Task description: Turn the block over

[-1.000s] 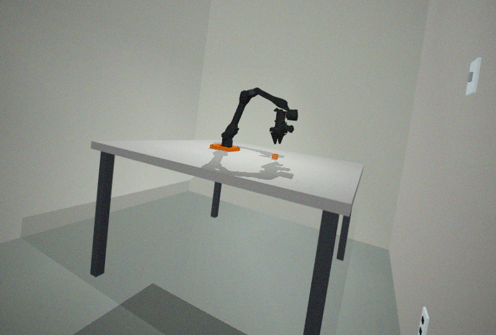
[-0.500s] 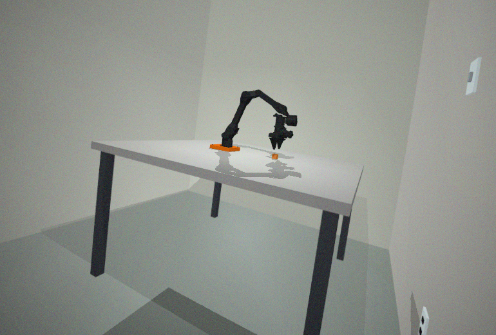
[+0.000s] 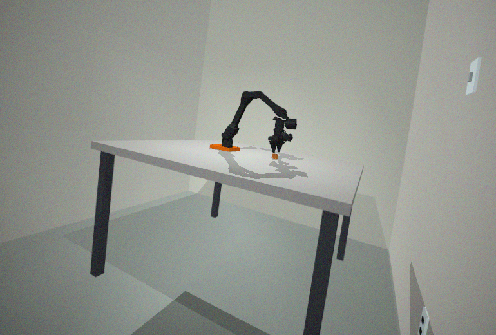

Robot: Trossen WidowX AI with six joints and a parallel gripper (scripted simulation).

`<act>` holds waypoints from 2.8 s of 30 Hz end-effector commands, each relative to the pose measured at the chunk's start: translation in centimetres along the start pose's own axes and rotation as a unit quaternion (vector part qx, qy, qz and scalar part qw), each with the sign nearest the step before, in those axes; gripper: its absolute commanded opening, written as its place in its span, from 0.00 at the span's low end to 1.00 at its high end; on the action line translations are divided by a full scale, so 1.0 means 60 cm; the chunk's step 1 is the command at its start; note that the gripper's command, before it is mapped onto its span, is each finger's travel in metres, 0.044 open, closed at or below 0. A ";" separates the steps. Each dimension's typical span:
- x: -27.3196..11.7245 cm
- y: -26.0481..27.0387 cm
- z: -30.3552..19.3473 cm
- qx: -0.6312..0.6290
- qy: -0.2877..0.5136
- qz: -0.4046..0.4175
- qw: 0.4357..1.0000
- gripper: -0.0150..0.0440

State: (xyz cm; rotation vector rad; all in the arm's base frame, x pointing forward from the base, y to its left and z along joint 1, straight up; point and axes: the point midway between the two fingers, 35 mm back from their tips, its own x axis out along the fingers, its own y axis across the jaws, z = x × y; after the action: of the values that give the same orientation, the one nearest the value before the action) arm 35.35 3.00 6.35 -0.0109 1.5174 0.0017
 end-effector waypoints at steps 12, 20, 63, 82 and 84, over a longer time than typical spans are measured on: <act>0.046 0.001 -0.006 0.000 0.007 0.002 1.000 1.00; 0.046 0.001 -0.006 0.000 0.007 0.002 1.000 0.69; 0.008 0.000 -0.003 -0.005 -0.079 -0.001 0.997 0.25; 0.014 0.001 -0.010 -0.001 -0.223 0.001 0.975 0.25; 0.013 0.001 -0.012 0.000 -0.238 0.002 0.971 0.25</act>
State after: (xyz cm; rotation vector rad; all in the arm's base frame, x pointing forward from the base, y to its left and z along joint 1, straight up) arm 35.04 3.14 5.63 -0.0088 1.0810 0.0130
